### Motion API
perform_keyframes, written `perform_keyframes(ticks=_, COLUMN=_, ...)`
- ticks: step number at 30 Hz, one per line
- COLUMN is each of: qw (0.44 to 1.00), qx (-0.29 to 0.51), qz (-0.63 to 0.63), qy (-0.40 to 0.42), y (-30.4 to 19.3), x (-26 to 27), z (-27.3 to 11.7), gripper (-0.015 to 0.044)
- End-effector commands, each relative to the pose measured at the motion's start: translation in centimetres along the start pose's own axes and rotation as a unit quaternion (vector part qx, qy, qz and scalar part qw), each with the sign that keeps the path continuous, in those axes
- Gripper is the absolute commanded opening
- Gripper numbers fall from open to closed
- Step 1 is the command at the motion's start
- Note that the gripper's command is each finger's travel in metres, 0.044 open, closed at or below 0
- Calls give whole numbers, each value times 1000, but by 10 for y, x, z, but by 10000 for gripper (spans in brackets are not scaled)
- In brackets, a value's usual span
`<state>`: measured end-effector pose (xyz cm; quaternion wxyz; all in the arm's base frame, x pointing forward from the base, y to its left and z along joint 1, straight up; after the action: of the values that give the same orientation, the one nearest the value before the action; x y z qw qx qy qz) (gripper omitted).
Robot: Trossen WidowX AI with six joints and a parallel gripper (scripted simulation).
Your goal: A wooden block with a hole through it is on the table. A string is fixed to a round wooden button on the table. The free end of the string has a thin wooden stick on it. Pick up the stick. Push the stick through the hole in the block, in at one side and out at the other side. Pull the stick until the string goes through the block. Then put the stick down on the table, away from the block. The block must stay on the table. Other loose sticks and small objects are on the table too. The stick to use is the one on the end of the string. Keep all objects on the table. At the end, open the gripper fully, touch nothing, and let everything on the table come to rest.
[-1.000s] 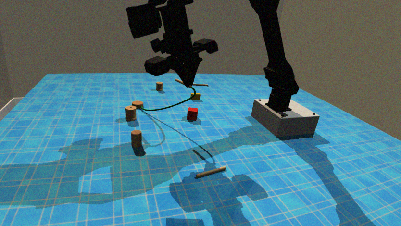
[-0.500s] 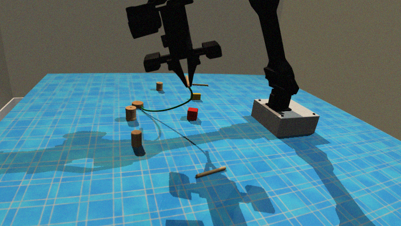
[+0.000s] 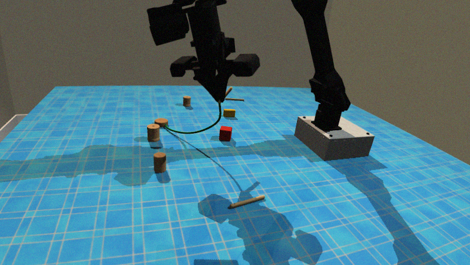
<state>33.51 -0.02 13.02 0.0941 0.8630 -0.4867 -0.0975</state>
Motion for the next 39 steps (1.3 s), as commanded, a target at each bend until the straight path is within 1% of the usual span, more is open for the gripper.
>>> perform_keyframes(ticks=1, qw=998, qx=-2, qz=58, qy=3, y=0, x=0, z=0, gripper=0)
perform_keyframes(ticks=13, qw=966, qx=-2, qz=258, qy=8, y=-1, x=0, z=-1, gripper=0)
perform_keyframes(ticks=18, qw=963, qx=-2, qz=270, qy=8, y=-1, x=0, z=-1, gripper=0)
perform_keyframes(ticks=21, qw=970, qx=-1, qz=241, qy=17, y=-3, x=0, z=-1, gripper=0)
perform_keyframes(ticks=29, qw=994, qx=-3, qz=88, qy=66, y=-14, x=0, z=-5, gripper=0)
perform_keyframes(ticks=35, qw=995, qx=-4, qz=72, qy=71, y=-15, x=-1, z=-5, gripper=0)
perform_keyframes(ticks=39, qw=996, qx=-2, qz=12, qy=88, y=-19, x=0, z=-6, gripper=0)
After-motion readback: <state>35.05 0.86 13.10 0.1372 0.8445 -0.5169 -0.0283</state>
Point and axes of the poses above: the point midway between the two fingers, 35 mm back from their tips, its own z axis out along the fingers, its own x axis across the jaws, y = z × x, the point moved 1 cm from there along -z, back along the fingers, and after that the axes turned 15 degrees about z, right-handed, at the moved point
